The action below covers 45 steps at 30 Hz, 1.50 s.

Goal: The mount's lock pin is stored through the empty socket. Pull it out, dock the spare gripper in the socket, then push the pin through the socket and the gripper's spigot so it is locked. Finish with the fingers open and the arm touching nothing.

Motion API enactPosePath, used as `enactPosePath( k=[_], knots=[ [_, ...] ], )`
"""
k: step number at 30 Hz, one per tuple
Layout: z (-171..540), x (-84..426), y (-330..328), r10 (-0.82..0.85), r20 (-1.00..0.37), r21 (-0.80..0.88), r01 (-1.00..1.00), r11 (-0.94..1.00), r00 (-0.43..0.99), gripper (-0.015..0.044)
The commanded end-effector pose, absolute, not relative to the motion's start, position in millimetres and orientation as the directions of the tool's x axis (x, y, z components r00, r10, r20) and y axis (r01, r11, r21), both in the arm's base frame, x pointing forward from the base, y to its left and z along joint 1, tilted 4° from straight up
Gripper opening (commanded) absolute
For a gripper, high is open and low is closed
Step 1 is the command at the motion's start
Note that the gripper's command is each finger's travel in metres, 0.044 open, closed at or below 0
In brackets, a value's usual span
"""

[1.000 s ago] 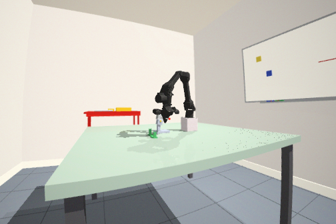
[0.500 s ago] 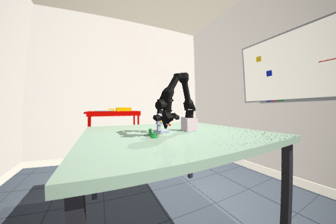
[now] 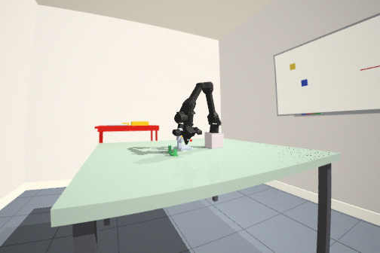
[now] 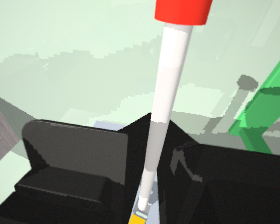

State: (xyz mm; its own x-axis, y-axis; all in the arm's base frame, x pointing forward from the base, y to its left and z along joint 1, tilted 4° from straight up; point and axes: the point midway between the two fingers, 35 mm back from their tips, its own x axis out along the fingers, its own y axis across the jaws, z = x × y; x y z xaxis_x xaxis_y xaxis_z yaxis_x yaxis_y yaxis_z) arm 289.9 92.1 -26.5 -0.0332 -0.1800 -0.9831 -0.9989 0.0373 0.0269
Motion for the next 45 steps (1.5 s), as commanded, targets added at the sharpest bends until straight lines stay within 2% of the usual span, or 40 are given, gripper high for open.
enactPosePath(
  k=[1, 45],
  knots=[
    [-27, 289, 89, -0.182, -0.983, 0.027, -0.999, 0.034, -0.033, 0.0],
    [-29, 288, 61, -0.182, -0.983, 0.017, -0.999, 0.035, -0.024, 0.0]
  ],
)
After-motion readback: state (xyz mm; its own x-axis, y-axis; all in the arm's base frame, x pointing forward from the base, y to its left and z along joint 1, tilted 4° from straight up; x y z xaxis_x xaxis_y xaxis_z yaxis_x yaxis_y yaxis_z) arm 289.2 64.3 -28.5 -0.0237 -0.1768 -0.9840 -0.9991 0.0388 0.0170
